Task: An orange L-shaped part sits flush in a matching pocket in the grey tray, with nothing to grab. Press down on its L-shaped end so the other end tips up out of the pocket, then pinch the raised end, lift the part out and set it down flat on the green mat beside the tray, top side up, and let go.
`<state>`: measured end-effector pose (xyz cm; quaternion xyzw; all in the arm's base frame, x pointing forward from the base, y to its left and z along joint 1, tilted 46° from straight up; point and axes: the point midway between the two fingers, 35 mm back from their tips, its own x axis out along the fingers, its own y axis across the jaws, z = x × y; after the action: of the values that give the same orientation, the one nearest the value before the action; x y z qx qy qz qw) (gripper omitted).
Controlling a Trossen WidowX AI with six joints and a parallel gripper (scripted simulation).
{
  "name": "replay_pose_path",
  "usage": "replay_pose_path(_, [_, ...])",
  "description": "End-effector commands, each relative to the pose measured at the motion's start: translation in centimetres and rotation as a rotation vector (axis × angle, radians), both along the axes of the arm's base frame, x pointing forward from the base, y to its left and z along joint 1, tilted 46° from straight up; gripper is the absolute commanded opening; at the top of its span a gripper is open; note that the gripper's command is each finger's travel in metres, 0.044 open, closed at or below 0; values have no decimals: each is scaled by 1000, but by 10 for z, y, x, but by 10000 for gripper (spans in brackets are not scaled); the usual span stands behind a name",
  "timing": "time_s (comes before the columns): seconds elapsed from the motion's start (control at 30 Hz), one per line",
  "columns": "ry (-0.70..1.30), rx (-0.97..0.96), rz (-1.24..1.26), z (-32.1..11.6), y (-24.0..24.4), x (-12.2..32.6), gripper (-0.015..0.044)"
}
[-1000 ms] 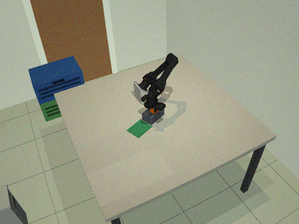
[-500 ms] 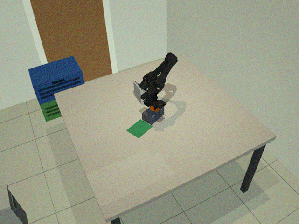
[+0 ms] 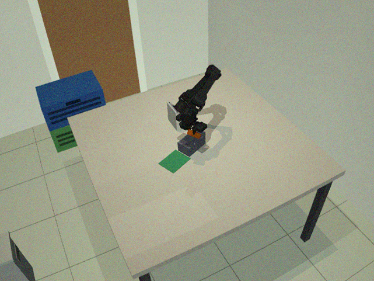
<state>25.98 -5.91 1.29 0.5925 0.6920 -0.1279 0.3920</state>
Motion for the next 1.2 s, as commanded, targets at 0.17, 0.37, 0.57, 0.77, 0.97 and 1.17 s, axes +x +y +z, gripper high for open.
replay_pose_path(0.17, [-8, -5, 2, 13, -12, 2, 0])
replay_pose_path(0.37, [-8, -5, 2, 19, -19, 2, 0])
replay_pose_path(0.57, [-7, -5, 2, 26, -26, 1, 0])
replay_pose_path(0.77, [-7, -5, 2, 26, -26, 1, 0])
replay_pose_path(0.97, [-8, -6, 2, 23, -32, 3, 0])
replay_pose_path(1.17, [-9, -7, 2, 5, -45, 10, 0])
